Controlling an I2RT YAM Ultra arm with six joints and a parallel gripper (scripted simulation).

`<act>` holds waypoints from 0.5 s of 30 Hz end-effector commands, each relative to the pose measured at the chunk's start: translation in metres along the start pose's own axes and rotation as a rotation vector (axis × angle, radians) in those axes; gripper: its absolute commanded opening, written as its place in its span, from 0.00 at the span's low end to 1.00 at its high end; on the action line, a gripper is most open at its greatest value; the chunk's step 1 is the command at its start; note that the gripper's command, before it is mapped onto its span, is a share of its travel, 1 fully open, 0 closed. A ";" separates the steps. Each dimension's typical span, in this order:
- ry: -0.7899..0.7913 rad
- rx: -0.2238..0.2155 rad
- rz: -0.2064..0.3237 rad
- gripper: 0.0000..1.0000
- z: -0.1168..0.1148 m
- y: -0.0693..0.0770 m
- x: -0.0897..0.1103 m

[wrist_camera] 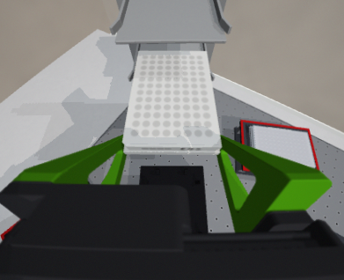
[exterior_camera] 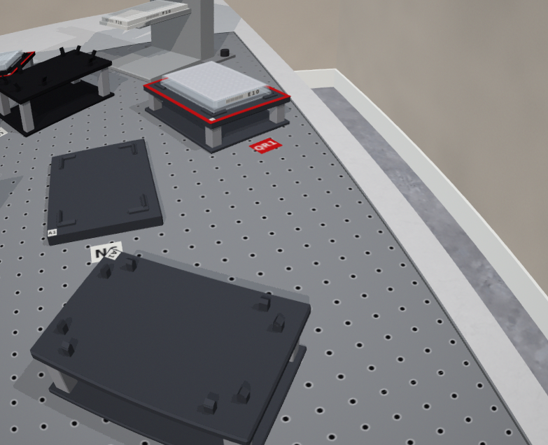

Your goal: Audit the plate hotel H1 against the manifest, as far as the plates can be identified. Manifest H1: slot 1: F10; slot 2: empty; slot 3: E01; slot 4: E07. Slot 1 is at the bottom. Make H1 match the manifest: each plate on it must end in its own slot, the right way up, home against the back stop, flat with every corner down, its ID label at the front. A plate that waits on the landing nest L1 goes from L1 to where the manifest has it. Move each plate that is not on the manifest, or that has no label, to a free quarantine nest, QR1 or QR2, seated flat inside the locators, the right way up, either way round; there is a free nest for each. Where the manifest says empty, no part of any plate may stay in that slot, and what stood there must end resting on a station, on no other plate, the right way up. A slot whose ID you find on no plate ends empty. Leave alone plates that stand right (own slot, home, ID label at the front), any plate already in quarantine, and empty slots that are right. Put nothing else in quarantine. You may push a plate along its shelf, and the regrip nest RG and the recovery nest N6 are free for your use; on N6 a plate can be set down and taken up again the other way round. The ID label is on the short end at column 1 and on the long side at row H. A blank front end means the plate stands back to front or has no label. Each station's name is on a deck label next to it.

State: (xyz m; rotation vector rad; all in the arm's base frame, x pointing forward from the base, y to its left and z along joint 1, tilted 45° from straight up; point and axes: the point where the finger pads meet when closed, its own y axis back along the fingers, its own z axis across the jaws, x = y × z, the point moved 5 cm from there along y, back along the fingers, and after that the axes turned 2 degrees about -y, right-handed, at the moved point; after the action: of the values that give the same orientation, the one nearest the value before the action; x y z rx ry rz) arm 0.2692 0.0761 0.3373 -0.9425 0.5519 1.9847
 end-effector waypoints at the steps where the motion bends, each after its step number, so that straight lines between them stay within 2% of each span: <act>1: 0.015 0.003 -0.037 0.86 0.003 0.000 -0.010; 15: 0.015 0.003 -0.038 0.86 0.003 -0.007 -0.012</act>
State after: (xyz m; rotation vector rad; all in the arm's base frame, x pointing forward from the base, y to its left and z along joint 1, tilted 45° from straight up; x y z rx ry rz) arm 0.2769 0.0789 0.3393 -0.9434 0.5520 1.9829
